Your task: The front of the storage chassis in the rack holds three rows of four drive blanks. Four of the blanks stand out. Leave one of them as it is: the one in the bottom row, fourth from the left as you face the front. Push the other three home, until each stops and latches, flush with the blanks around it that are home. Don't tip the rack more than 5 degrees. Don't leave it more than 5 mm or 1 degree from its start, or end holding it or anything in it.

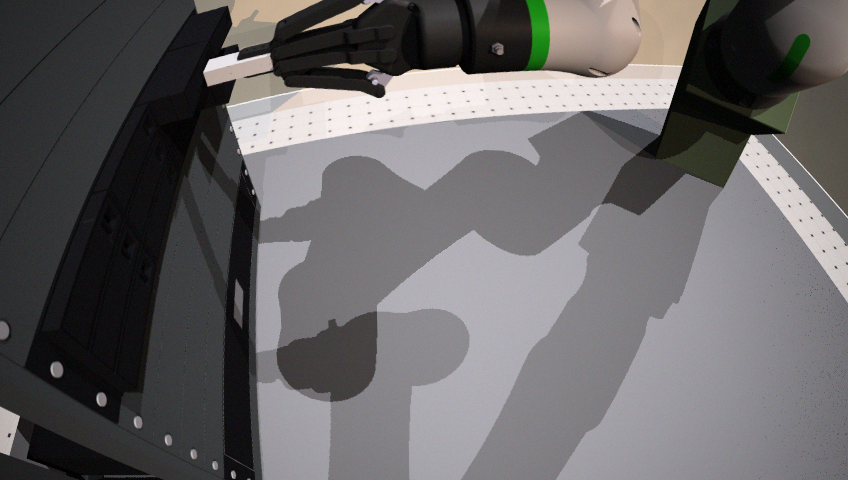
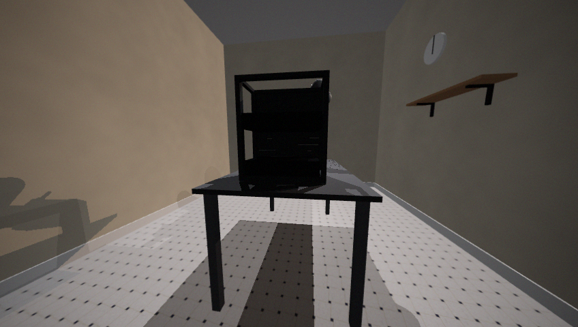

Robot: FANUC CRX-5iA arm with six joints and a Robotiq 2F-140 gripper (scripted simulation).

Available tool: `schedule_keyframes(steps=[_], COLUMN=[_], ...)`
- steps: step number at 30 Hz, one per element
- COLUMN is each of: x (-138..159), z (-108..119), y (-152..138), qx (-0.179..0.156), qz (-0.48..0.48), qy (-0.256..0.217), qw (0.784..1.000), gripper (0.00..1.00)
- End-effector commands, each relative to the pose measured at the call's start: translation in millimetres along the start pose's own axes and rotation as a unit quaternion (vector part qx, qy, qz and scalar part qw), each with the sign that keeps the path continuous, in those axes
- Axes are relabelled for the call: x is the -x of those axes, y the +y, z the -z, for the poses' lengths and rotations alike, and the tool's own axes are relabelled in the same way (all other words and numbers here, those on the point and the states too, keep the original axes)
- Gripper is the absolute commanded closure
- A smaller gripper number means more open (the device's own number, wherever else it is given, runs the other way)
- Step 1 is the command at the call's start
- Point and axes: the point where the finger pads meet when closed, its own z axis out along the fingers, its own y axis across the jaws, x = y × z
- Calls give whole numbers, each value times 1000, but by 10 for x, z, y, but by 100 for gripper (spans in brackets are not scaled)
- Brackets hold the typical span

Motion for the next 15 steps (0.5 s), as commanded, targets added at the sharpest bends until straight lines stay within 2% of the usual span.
schedule_keyframes(steps=[1,15], x=[1,1], z=[0,-41], y=[2,2], qx=[0,0], qz=[0,0], qy=[0,0], qw=[1000,1000], gripper=[100,100])
